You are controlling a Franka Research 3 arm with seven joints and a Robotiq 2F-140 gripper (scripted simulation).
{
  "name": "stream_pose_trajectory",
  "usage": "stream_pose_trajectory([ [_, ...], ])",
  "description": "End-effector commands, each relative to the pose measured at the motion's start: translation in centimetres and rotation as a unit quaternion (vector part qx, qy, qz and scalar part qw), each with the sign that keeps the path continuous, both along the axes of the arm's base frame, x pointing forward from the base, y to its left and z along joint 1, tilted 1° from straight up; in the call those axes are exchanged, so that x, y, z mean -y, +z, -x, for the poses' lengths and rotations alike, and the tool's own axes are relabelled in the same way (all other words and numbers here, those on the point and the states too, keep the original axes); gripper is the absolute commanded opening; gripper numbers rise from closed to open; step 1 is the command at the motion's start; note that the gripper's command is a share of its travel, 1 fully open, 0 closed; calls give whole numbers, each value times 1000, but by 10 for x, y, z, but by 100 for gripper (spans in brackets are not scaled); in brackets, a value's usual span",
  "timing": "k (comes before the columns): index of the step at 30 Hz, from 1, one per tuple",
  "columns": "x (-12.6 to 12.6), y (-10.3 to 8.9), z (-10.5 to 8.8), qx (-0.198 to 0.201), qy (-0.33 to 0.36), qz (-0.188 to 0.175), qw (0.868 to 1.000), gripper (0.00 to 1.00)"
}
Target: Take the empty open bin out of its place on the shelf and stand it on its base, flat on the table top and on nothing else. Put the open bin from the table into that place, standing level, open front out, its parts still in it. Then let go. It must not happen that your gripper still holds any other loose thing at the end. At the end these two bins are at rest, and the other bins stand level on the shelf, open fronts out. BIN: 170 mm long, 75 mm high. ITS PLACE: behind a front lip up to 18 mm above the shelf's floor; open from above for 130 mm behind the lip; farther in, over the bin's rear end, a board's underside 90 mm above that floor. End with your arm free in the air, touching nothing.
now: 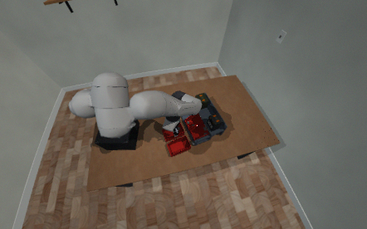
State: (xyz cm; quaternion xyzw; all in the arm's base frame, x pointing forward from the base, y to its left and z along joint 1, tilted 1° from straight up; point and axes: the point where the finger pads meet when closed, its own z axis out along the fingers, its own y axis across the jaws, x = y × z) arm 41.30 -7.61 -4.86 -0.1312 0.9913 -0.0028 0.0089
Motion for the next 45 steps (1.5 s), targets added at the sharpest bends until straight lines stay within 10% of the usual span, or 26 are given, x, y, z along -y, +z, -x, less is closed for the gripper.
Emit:
stream_pose_trajectory([
  [1, -1, -1, 1, 0, -2, -1, 1000, 15],
  [45, -1, -17, 1, 0, -2, -1, 1000, 15],
])
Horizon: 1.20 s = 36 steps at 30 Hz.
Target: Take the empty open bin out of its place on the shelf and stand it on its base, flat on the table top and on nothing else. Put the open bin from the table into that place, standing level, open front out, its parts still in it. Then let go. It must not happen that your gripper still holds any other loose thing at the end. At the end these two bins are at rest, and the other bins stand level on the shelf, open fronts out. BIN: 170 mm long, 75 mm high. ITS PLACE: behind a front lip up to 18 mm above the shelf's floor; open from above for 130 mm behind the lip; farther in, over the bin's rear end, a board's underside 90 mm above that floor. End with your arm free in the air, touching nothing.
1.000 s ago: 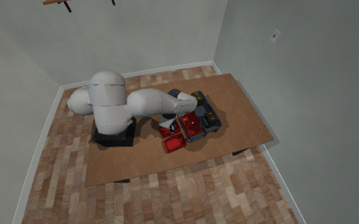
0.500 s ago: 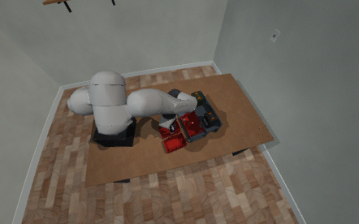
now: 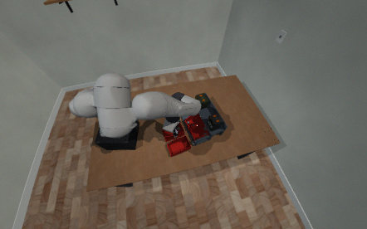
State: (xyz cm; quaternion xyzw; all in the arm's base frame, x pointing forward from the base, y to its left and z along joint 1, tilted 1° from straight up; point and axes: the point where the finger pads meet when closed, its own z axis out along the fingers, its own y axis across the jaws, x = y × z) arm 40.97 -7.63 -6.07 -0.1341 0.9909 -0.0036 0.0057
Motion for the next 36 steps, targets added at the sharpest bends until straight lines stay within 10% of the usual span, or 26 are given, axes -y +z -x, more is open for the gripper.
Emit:
stream_pose_trajectory([
  [1, -2, -6, -3, 3, -5, -2, 1000, 15],
  [36, -1, -33, -3, 3, -5, -2, 1000, 15],
])
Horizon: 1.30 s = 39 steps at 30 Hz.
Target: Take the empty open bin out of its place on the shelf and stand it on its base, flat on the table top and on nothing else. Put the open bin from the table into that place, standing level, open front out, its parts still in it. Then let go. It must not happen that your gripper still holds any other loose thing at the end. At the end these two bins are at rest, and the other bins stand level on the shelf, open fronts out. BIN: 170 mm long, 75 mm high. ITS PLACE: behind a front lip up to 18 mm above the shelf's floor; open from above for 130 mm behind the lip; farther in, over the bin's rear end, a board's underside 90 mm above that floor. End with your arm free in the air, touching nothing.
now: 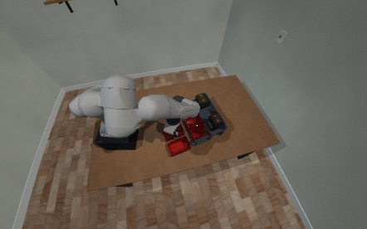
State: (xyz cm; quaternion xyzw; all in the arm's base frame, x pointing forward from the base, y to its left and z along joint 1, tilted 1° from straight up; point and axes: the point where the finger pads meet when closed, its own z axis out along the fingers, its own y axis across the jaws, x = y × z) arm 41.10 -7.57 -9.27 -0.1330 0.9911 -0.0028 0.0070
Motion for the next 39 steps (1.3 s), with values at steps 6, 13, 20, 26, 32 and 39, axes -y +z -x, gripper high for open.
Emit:
stream_pose_trajectory([
  [6, -1, -1, -2, 2, -4, -1, 1000, 15],
  [13, -1, -1, -2, 2, -4, -1, 1000, 0],
  [20, -1, -1, -2, 2, -4, -1, 1000, 0],
  [26, -1, -1, -2, 2, -4, -1, 1000, 0],
  [32, -1, -1, -2, 2, -4, -1, 1000, 0],
  [39, -1, -1, -2, 2, -4, -1, 1000, 0],
])
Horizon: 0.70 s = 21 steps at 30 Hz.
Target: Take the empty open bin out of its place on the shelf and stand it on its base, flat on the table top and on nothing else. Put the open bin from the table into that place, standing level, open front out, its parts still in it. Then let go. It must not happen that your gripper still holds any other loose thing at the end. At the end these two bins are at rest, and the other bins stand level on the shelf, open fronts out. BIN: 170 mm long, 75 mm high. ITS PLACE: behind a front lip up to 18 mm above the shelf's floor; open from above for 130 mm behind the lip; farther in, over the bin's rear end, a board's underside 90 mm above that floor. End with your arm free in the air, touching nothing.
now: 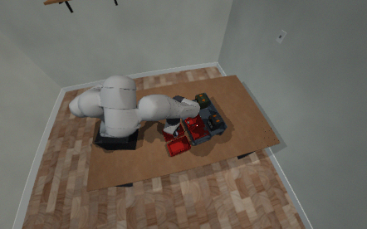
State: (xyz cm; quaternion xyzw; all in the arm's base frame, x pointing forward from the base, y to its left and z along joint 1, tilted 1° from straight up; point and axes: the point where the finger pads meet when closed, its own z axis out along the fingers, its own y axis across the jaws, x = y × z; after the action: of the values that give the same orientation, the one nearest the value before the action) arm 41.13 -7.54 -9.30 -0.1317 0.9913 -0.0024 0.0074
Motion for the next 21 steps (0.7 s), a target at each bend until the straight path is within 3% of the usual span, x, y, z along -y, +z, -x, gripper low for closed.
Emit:
stream_pose_trajectory([
  [1, -1, -1, -1, 1, -3, -1, 1000, 0],
  [15, -1, 29, -1, 1, -3, -1, 1000, 0],
  [21, -1, 32, -1, 1, -3, -1, 1000, 0],
])
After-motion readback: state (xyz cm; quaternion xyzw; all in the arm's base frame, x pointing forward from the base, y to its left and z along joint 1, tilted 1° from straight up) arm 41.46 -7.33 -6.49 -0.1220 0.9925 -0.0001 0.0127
